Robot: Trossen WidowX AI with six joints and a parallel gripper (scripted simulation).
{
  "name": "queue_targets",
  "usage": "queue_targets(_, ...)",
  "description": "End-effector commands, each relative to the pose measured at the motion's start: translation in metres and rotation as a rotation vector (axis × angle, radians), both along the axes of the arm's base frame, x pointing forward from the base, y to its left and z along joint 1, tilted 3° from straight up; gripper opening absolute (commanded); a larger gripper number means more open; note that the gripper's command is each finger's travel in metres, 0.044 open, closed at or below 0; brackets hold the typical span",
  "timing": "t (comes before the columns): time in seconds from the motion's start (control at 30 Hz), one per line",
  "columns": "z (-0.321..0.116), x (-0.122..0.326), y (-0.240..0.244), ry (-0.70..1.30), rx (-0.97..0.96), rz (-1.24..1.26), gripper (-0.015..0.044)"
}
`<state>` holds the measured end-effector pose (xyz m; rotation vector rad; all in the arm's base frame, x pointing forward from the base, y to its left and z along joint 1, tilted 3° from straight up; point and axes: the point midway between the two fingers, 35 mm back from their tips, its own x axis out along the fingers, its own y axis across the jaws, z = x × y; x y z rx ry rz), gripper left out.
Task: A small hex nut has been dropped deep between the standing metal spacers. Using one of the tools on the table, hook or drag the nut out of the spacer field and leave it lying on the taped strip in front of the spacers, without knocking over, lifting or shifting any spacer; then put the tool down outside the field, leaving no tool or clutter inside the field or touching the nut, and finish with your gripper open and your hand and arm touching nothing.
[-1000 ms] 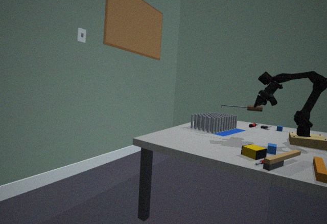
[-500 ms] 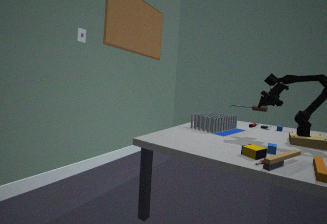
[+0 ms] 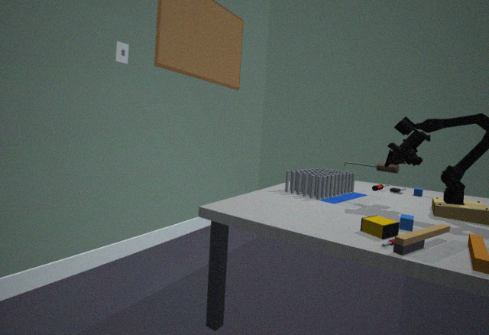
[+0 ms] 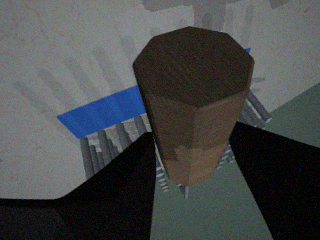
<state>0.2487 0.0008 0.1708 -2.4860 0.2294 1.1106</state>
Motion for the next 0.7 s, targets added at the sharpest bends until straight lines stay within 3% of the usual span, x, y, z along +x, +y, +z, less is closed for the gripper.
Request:
queue_targets(0.0,-0.021,0.005,-0.001,0.007,0.001,-0.006,0.0000)
queue_targets(0.67,-0.116,0.005,-0.001,0.005,-0.002,-0.004,0.0000)
